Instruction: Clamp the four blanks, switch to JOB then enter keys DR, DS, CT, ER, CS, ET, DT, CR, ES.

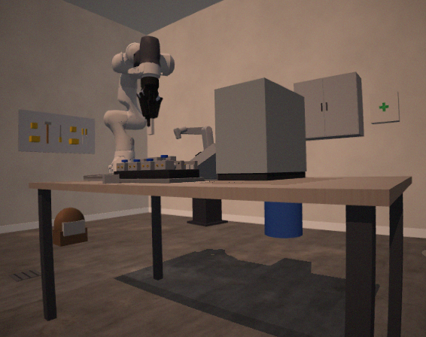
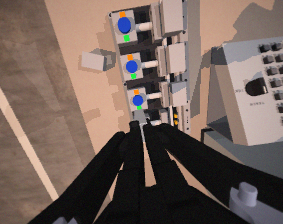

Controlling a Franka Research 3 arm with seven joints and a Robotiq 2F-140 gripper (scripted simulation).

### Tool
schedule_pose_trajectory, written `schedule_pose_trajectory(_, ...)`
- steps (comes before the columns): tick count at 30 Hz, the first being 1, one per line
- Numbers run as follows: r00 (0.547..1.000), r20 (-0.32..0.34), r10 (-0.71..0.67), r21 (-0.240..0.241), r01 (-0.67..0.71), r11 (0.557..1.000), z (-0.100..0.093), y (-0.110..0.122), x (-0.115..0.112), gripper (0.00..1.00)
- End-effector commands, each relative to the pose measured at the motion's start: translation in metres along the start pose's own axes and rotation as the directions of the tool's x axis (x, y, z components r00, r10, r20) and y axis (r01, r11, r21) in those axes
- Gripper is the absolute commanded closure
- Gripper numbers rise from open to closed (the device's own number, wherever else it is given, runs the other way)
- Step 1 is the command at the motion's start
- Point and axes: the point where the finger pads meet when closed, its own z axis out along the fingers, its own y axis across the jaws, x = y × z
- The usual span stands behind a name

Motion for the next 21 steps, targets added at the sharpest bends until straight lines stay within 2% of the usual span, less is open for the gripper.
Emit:
schedule_pose_trajectory(1, 1.0, -0.02, 0.004, -0.008, -0.004, 1.0, -0.012, 0.001, 0.007, 1.0)
schedule_pose_trajectory(7, 1.0, -0.02, 0.004, -0.008, -0.004, 1.0, -0.023, 0.001, 0.006, 1.0)
schedule_pose_trajectory(17, 1.0, -0.02, -0.006, -0.008, 0.006, 1.0, -0.025, 0.0, 0.007, 1.0)
schedule_pose_trajectory(19, 0.998, -0.019, -0.066, -0.009, 0.065, 0.998, -0.026, -0.006, 0.013, 1.0)
schedule_pose_trajectory(21, 0.981, -0.018, -0.191, -0.012, 0.191, 0.982, -0.026, -0.019, 0.024, 1.0)
